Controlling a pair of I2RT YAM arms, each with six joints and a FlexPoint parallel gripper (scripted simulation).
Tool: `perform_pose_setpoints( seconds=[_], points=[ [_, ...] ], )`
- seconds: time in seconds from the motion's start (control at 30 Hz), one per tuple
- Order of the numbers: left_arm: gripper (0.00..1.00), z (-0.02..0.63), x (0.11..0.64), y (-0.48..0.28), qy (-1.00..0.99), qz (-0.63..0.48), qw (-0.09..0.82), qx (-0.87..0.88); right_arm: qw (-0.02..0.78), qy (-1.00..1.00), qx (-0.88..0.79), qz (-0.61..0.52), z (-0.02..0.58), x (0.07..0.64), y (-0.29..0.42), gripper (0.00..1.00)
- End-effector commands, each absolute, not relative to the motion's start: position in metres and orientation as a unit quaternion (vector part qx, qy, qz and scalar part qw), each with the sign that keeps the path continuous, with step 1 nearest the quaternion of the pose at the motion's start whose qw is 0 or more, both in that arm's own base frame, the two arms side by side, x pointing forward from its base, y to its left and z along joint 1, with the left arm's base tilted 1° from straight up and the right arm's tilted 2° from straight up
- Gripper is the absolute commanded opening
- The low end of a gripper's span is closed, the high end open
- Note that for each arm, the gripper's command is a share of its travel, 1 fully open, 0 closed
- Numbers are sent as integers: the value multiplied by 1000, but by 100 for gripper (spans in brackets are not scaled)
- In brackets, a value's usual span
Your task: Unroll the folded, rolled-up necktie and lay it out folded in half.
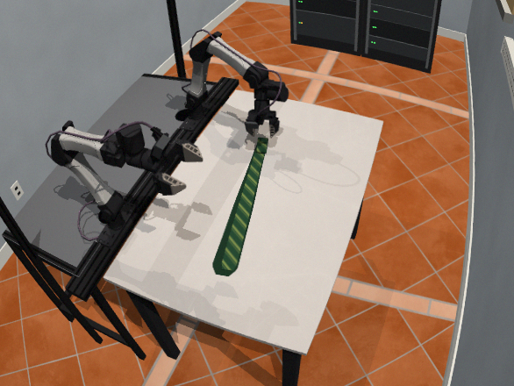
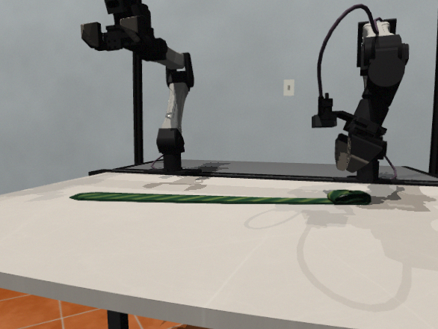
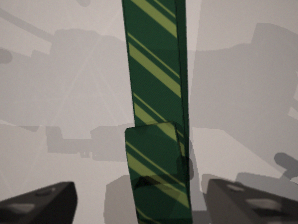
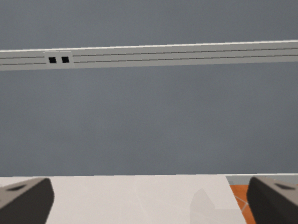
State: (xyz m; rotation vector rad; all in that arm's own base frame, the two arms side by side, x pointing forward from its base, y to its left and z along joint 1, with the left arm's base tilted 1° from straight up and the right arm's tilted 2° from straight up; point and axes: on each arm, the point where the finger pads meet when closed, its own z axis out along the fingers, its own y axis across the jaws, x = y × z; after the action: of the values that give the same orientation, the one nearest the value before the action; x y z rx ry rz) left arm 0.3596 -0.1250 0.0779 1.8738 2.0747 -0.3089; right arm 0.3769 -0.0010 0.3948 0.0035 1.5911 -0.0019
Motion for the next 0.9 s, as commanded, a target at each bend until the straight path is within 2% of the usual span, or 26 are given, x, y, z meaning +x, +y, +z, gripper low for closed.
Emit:
perform_pose_setpoints(
  seconds=[0.0, 0.27, 0.87],
  points=[
    [69, 66, 352, -108, 759, -22, 21, 651, 700, 714, 2, -1, 395, 377, -1, 100],
    [70, 65, 352, -106, 752, 92, -123, 640, 700, 714, 2, -1, 395, 377, -1, 100],
    [71, 29, 351, -106, 752, 94, -125, 640, 700, 714, 2, -1, 395, 377, -1, 100]
  ],
)
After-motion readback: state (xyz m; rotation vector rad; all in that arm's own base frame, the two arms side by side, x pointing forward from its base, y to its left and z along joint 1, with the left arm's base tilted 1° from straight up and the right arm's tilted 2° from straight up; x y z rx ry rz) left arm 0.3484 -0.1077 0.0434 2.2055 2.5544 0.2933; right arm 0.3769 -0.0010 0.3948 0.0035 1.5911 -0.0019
